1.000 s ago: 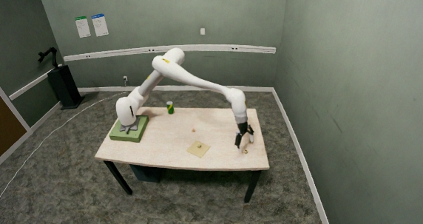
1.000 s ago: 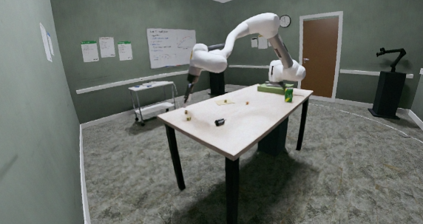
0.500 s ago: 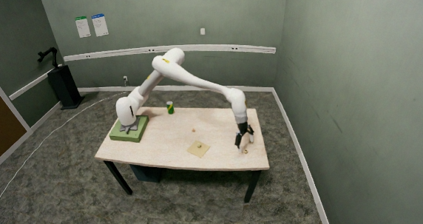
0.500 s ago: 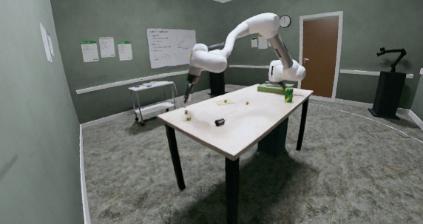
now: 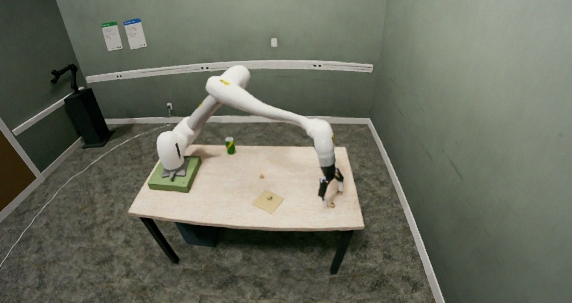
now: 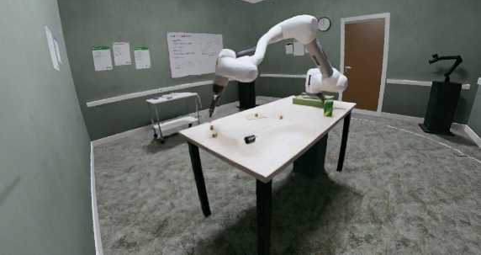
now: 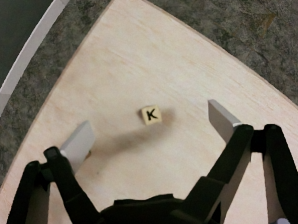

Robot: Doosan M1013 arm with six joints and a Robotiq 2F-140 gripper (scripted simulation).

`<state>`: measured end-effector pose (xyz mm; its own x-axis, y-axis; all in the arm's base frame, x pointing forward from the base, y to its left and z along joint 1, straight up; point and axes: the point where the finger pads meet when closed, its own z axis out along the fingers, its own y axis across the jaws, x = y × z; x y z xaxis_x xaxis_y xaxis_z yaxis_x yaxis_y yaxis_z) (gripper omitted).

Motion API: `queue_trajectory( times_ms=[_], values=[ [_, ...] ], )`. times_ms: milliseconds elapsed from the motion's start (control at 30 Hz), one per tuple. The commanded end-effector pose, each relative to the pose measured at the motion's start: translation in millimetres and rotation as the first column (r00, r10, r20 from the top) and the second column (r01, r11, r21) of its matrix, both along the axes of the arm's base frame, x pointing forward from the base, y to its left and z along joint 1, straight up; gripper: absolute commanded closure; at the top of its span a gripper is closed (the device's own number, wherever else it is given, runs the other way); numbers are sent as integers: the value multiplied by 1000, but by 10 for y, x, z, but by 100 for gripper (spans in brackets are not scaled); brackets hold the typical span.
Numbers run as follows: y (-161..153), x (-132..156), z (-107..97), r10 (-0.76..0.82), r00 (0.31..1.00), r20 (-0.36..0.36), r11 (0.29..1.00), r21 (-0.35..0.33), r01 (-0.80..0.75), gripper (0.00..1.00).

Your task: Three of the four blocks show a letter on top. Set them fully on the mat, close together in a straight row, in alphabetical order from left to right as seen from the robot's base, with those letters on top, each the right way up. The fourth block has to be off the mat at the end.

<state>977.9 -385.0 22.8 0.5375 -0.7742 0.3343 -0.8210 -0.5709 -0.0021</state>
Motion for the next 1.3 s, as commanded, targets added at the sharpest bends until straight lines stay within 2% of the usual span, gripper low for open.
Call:
queue_trajectory(
  times_ms=[0, 100, 133, 167, 200, 300, 333, 367, 467, 1133, 1267],
  values=[
    [20, 60, 42, -6, 1000, -9, 1000, 11, 6, 0],
    [229, 378, 222, -24, 997, -70, 996, 86, 30, 0],
    [229, 378, 222, -24, 997, -70, 996, 86, 30, 0],
    [355, 498, 311, -24, 995, -97, 992, 123, 36, 0],
    [355, 498, 311, -24, 995, -97, 992, 123, 36, 0],
    [644, 686, 500, -6, 989, -147, 979, 199, 36, 0],
    [644, 686, 500, -6, 989, -147, 979, 199, 36, 0],
    [774, 744, 583, 7, 986, -166, 973, 230, 32, 0],
    [937, 799, 686, 27, 982, -187, 963, 268, 24, 0],
    [969, 806, 707, 30, 981, -191, 961, 276, 25, 0],
    [953, 767, 713, -12, 981, -191, 959, 276, 65, 0]
  ],
)
